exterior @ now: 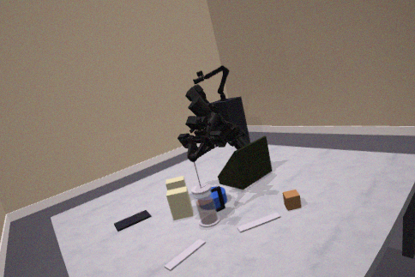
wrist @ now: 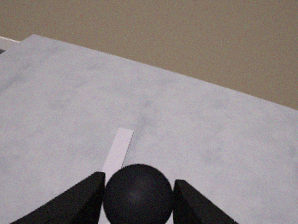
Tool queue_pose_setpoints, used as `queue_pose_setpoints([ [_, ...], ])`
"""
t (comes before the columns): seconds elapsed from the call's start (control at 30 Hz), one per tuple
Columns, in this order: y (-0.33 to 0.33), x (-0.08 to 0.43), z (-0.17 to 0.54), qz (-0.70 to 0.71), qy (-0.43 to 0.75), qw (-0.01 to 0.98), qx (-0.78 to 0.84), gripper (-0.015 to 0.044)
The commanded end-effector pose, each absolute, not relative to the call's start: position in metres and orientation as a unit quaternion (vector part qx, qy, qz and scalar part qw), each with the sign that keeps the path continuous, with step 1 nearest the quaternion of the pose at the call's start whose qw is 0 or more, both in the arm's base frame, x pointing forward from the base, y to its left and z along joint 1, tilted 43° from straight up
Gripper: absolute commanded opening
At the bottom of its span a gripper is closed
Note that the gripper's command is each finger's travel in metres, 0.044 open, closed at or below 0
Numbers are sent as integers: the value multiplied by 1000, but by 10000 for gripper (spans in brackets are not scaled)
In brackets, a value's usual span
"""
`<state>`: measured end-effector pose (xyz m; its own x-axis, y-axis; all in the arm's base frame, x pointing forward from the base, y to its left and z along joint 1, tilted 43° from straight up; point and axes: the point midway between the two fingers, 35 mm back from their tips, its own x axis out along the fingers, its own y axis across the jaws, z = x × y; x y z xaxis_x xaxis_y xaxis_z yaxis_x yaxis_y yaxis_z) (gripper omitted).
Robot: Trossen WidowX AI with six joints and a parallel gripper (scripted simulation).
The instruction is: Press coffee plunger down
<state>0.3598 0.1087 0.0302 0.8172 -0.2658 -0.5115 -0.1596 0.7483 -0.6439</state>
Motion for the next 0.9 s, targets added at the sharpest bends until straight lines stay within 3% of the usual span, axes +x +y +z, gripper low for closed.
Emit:
queue_pose_setpoints([
  [0.0, 101, 359, 20, -30, 309, 882, -354, 122],
  [0.87, 74, 362, -14, -30, 309, 882, -355, 122],
])
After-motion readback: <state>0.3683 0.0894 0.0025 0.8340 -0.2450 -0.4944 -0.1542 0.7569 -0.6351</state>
